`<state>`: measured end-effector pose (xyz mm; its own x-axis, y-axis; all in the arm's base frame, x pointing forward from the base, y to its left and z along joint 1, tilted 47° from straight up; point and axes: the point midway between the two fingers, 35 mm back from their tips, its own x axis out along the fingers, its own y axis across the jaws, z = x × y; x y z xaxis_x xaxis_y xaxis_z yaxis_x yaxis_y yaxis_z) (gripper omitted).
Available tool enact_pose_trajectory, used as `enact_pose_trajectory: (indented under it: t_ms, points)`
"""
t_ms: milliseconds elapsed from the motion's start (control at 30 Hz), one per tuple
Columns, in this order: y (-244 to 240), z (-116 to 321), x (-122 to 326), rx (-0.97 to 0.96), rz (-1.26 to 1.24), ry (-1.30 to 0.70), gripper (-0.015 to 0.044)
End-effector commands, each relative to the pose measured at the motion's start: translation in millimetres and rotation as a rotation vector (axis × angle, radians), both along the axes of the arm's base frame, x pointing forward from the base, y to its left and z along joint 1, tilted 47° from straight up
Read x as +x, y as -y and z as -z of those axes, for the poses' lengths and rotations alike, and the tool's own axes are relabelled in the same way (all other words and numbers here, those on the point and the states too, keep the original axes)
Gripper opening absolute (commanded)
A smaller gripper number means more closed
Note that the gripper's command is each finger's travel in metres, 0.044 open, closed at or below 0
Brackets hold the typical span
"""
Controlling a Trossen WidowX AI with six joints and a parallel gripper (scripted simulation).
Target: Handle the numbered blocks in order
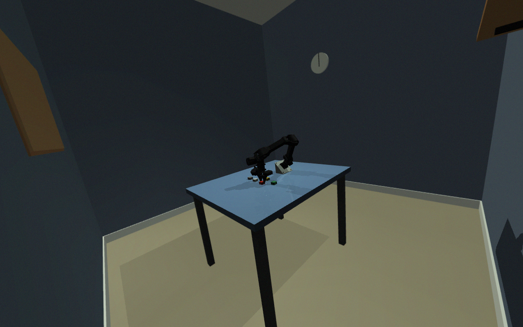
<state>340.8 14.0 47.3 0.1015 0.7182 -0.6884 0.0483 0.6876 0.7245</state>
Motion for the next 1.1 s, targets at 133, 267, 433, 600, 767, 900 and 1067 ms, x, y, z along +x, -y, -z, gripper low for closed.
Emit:
enact_pose_trajectory:
  t_ms: [133,267,433,600,767,900,1067]
  points:
    - [5.2,-5.1,-1.3,0.005,0.004,-0.005,0.012]
    - [9.3,-9.0,-2.0,0.005,0.004,-0.005,0.012]
    - [10.0,-9.7,-2.1,0.005,0.004,-0.005,0.012]
    - [10.0,-9.7,-2.1,0.005,0.004,-0.005,0.012]
    - [9.9,-9.5,-2.1,0.005,0.004,-0.005,0.012]
    - [6.3,-6.1,-1.5,0.005,0.004,-0.005,0.012]
    - [0.7,-0.9,-0.8,0.006,0.004,-0.005,0.012]
